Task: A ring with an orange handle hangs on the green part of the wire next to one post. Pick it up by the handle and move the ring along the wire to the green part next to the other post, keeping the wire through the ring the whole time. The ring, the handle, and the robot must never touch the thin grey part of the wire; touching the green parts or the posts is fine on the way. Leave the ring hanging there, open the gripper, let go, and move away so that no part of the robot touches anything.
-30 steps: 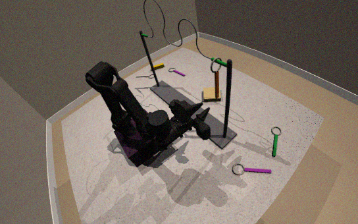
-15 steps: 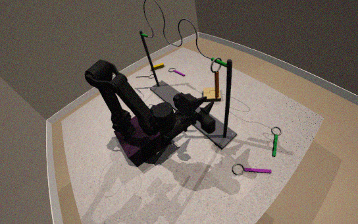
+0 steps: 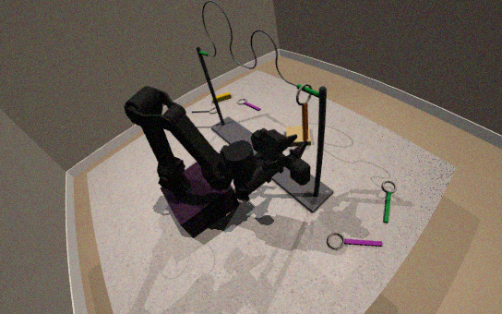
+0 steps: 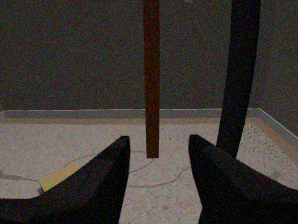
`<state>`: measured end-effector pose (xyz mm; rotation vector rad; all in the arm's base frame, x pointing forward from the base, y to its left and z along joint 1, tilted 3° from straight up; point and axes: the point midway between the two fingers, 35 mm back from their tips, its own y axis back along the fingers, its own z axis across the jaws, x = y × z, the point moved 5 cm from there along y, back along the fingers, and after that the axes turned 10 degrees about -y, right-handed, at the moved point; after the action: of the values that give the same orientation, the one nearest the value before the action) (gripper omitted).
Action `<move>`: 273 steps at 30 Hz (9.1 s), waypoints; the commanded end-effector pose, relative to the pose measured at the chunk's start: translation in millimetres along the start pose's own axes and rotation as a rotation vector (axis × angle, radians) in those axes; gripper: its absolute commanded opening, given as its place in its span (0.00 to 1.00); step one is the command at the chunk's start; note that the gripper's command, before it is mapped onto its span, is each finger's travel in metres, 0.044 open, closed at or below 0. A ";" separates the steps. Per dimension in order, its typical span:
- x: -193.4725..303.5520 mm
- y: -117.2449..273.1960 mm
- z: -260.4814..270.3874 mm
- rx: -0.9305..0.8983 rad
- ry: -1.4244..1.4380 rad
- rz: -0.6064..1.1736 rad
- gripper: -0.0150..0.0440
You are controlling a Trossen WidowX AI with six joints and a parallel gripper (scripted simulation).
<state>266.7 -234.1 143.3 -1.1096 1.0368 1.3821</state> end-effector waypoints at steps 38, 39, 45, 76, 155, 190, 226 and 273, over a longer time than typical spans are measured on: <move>0.3 -45.2 3.3 -0.001 -0.006 -0.004 0.53; 0.3 -45.2 3.3 -0.001 -0.006 -0.004 0.53; 0.3 -45.2 3.3 -0.001 -0.006 -0.004 0.53; -15.2 -45.0 8.2 -0.003 -0.005 -0.006 0.00; -10.8 -45.7 117.6 -0.008 -0.425 -0.005 0.00; -103.6 7.3 178.8 -0.210 -1.130 0.483 0.00; -186.2 10.0 196.0 -0.374 -1.708 0.461 0.00; -170.0 10.2 187.0 -0.140 -0.932 0.525 0.00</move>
<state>246.6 -85.3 348.4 -0.1244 0.4704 2.1212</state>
